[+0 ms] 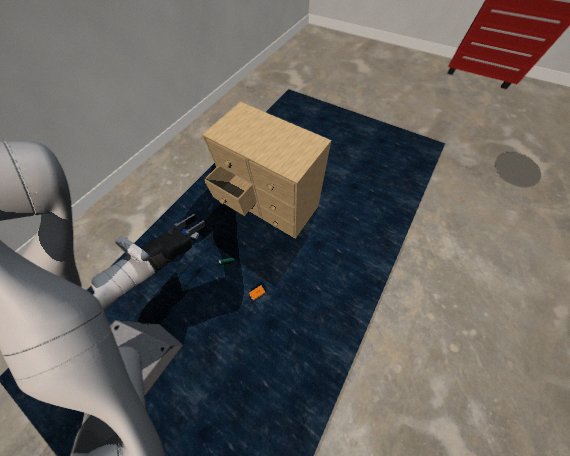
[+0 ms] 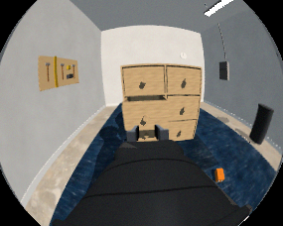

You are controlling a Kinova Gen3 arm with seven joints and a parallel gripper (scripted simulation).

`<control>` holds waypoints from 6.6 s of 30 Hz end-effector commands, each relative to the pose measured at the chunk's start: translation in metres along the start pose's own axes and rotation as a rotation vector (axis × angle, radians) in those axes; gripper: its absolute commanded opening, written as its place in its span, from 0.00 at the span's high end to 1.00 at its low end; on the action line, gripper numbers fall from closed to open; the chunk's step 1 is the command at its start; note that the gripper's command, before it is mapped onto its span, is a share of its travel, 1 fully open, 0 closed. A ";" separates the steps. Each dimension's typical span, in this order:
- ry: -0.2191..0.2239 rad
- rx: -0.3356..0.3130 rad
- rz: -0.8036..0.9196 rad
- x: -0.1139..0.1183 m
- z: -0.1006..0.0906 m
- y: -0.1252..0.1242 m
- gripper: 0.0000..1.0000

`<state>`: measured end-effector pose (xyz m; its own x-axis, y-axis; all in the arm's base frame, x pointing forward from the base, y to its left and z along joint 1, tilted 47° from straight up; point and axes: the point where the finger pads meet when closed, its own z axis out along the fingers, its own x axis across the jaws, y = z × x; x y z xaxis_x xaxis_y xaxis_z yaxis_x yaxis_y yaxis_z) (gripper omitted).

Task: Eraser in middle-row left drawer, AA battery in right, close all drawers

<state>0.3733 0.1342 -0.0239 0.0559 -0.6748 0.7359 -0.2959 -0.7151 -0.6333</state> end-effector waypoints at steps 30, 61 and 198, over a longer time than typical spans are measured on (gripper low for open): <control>0.000 -0.170 0.008 0.000 -0.014 -0.013 0.33; -0.002 -0.403 0.008 0.000 -0.034 -0.025 0.33; -0.005 -1.192 0.006 0.001 -0.100 -0.069 0.33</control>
<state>0.2987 0.2002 0.0438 0.0536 -0.6792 0.7320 -0.9956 -0.0924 -0.0128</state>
